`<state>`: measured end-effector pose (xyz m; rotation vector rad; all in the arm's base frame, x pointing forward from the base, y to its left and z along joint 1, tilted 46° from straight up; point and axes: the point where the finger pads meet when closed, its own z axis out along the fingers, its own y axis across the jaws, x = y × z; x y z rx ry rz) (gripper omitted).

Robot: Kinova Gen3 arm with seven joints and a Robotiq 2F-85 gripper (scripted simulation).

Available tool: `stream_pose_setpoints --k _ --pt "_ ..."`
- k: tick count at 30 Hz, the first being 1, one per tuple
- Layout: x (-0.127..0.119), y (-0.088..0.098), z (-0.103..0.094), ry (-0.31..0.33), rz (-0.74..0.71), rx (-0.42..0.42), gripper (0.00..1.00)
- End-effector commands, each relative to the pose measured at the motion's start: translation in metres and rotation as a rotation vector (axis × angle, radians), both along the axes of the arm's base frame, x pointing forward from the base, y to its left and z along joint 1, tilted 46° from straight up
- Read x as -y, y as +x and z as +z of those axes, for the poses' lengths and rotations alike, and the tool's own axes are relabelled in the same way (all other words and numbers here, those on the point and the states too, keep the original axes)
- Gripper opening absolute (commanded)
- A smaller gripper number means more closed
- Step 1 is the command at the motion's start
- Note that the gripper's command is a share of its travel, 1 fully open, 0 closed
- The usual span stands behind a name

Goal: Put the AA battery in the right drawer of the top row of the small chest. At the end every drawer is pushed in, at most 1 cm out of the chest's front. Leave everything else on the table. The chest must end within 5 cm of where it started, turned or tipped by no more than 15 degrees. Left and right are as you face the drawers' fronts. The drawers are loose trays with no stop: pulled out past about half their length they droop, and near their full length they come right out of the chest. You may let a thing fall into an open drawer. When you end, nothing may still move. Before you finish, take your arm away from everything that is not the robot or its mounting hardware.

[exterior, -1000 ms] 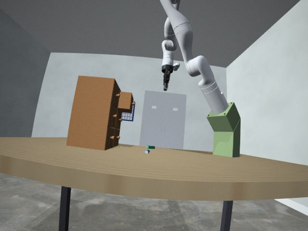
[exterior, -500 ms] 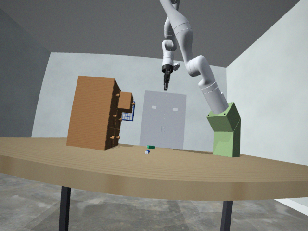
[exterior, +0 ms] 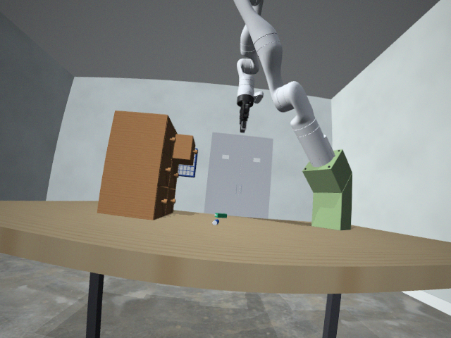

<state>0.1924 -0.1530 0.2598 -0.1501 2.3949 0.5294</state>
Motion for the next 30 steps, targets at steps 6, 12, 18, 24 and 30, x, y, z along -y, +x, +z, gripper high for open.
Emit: stream_pose_setpoints --k 6,12,18,24,30 --pt "0.002 -0.005 -0.002 0.002 -0.009 -0.015 0.33" --pt "0.006 -0.015 -0.01 -0.006 -0.025 -0.041 0.33" --pt "0.012 -0.028 -0.019 -0.018 -0.045 -0.071 0.33" --pt "0.024 -0.06 -0.038 -0.042 -0.09 -0.143 0.33" --pt "0.033 -0.11 -0.06 -0.068 -0.152 -0.25 0.33"
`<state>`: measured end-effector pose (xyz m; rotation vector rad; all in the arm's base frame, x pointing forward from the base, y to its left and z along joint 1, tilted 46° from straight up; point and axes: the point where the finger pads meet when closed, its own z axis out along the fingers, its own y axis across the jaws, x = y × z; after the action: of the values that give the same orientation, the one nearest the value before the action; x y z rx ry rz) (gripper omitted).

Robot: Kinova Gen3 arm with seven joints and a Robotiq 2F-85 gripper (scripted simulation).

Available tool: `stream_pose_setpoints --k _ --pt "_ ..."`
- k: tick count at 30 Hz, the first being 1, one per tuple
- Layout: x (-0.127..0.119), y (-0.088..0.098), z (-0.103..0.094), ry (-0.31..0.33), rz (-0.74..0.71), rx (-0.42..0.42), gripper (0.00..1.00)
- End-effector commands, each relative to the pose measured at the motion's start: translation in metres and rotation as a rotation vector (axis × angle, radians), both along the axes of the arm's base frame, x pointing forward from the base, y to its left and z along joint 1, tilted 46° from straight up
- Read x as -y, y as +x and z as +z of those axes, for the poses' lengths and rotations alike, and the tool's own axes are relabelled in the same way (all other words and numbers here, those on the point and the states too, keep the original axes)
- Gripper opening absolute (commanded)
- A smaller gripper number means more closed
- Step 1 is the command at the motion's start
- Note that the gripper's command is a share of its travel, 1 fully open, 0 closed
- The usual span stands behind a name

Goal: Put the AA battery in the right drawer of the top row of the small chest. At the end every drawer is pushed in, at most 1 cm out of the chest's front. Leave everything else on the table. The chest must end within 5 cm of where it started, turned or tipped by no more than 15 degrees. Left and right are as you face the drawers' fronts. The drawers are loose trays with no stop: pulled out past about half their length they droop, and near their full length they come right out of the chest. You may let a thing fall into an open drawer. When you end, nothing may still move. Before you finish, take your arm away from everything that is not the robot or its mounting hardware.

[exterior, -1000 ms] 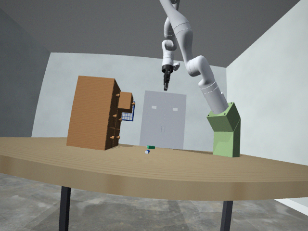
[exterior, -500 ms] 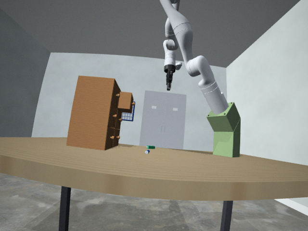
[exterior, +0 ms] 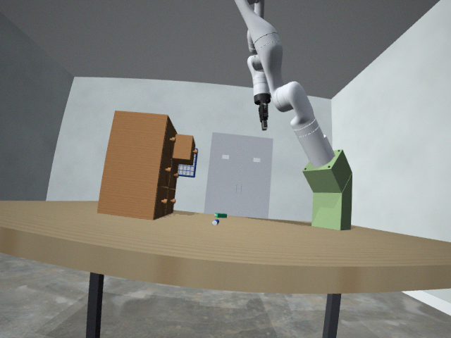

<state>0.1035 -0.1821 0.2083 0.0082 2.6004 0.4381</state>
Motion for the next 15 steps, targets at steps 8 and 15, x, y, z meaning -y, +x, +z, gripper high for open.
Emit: stream_pose_setpoints --k 8,15 --pt "0.003 -0.09 -0.029 -0.024 -0.12 -0.185 0.33" --pt "-0.027 -0.187 -0.041 -0.013 -0.221 -0.387 0.33"
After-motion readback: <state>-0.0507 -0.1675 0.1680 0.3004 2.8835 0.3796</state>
